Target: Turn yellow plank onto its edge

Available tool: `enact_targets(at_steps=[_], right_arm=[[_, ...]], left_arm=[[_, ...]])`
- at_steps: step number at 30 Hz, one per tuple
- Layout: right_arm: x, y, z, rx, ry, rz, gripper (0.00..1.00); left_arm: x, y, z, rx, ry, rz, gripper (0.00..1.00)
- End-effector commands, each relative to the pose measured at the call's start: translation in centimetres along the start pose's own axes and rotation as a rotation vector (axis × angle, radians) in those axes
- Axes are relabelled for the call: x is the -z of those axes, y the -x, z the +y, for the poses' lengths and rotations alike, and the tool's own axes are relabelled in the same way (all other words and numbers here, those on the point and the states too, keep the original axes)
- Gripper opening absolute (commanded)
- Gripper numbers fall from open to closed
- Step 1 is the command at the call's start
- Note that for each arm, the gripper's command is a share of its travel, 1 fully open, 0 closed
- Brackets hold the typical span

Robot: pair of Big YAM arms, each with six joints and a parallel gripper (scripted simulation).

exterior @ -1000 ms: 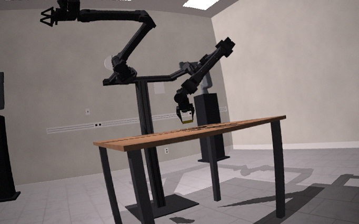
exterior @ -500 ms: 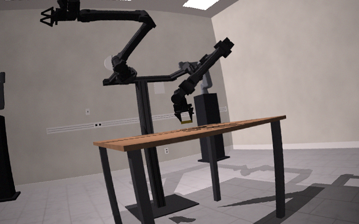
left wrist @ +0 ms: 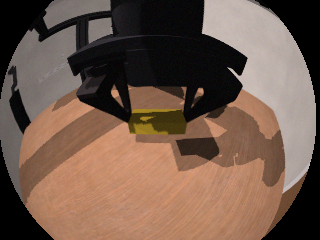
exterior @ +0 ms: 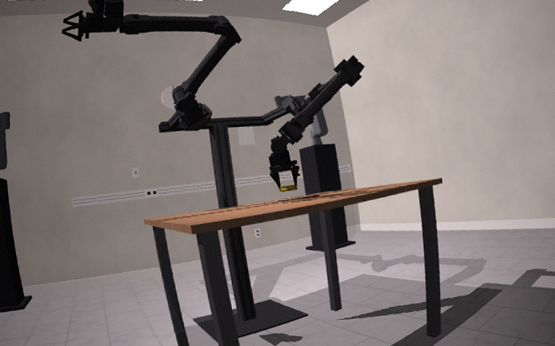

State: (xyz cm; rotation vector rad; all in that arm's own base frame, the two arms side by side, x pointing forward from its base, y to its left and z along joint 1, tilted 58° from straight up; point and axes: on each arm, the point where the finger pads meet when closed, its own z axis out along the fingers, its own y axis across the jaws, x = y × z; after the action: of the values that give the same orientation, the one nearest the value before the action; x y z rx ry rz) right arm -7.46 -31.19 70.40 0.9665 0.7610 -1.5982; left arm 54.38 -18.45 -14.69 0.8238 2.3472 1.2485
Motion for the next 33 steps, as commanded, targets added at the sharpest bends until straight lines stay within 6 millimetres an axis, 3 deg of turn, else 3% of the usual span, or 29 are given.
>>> enact_targets(at_steps=[1, 4, 11, 27, 28, 30, 33], right_arm=[[0.5, -0.3, -0.6, 0.015, -0.019, 0.011, 1.0], [0.5, -0.3, -0.6, 0.015, -0.019, 0.011, 1.0], [0.5, -0.3, -0.6, 0.015, -0.019, 0.011, 1.0], [0.5, -0.3, -0.6, 0.015, -0.019, 0.011, 1.0], [0.5, -0.3, -0.6, 0.015, -0.019, 0.011, 1.0], [0.5, -0.3, -0.6, 0.015, -0.019, 0.011, 1.0], [0.5, -0.3, -0.6, 0.015, -0.019, 0.011, 1.0]], left_arm=[[-0.2, 0.1, 1.2, -0.032, 0.002, -0.062, 0.66], [0.5, 0.4, 0.8, -0.042, 0.003, -0.108, 0.66], [-0.2, -0.3, 0.3, -0.052, 0.002, -0.113, 0.66], [-0.2, -0.1, 1.2, -0.034, 0.002, -0.15, 0.66], [0.5, 0.1, 0.0, -0.056, -0.002, -0.178, 0.66], [0.0, -0.1, 1.1, -0.037, 0.001, -0.202, 0.66], [-0.3, -0.4, 1.1, -0.039, 0.003, -0.255, 0.66]])
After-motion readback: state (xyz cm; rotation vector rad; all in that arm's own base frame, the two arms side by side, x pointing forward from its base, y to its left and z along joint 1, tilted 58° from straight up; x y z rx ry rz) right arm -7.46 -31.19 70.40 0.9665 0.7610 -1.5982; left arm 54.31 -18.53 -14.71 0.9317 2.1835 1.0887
